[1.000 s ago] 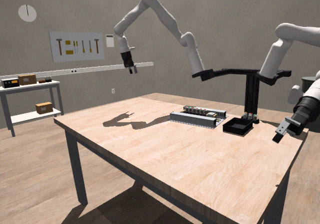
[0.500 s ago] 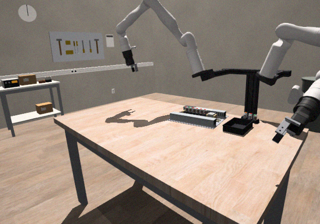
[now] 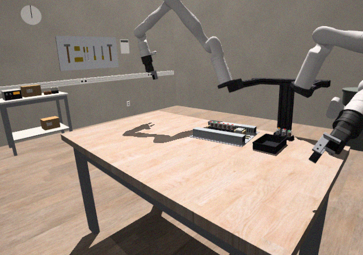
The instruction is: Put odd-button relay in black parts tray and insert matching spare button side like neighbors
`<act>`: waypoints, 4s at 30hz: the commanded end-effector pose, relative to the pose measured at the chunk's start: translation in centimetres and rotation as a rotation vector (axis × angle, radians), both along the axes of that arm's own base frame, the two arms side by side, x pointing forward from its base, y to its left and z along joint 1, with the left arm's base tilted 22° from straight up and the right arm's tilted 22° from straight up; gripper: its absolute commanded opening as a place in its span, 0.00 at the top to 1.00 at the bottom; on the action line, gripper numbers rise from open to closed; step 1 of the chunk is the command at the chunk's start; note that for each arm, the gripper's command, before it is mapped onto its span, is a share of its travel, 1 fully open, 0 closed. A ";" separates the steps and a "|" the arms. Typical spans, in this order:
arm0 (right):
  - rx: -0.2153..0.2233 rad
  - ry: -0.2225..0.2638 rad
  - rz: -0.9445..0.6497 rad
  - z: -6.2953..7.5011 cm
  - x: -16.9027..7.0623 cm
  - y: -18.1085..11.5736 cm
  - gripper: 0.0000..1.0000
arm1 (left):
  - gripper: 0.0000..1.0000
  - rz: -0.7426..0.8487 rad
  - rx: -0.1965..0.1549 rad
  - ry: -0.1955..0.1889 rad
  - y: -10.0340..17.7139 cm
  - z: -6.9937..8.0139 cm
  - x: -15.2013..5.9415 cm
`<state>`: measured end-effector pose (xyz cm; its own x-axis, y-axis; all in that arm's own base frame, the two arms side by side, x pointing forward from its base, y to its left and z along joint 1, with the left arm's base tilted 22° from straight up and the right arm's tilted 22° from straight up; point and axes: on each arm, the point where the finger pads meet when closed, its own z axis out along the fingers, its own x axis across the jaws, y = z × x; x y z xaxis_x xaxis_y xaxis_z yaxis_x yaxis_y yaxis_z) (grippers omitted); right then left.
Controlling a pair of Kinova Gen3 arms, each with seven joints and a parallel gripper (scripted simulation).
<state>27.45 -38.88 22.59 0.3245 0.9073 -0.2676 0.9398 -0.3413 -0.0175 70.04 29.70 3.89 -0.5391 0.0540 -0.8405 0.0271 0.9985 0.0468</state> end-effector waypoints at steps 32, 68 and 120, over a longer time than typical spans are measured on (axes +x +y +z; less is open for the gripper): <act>-0.029 -0.186 -0.430 4.5 -9.8 -3.7 0.00 | 0.00 -0.001 0.001 -0.002 0.0 0.1 0.1; -0.078 -0.332 -0.761 8.0 -17.6 -4.8 0.00 | 0.00 -0.001 0.001 -0.002 0.0 0.1 0.1; -0.137 -0.455 -1.029 11.1 -23.9 -4.7 0.00 | 0.00 -0.001 0.001 -0.002 0.0 0.1 0.1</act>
<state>3.72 -43.55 33.53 0.9911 0.1322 -0.0139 0.1288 -0.9288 0.3476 70.04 29.70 3.89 -0.5391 0.0540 -0.8405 0.0271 0.9985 0.0468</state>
